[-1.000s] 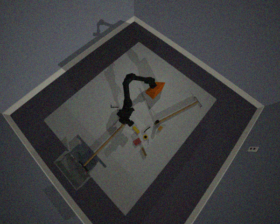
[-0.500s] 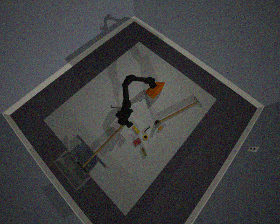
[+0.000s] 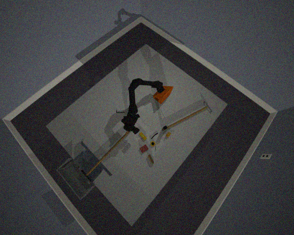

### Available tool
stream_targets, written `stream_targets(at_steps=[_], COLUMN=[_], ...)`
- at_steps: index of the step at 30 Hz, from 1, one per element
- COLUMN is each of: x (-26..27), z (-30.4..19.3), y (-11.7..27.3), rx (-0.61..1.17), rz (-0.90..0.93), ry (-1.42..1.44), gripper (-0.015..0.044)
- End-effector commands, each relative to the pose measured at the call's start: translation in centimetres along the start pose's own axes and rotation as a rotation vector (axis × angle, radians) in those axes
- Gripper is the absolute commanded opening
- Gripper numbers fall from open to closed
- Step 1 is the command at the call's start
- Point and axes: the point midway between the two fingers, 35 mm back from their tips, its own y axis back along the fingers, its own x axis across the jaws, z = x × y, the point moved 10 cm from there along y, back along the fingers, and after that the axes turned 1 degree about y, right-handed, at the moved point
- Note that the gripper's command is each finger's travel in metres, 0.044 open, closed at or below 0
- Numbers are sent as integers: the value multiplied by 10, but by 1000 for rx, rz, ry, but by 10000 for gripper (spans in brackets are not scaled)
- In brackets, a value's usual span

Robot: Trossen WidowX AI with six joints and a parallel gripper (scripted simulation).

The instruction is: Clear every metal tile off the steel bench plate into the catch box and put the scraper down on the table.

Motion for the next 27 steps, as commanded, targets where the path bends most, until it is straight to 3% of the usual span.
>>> stream_targets(at_steps=[1, 27], x=[-1, 5], z=[1, -20], y=[0, 25], rx=[-5, -4], rz=[0, 4], ry=[-1, -2], gripper=[0, 0])
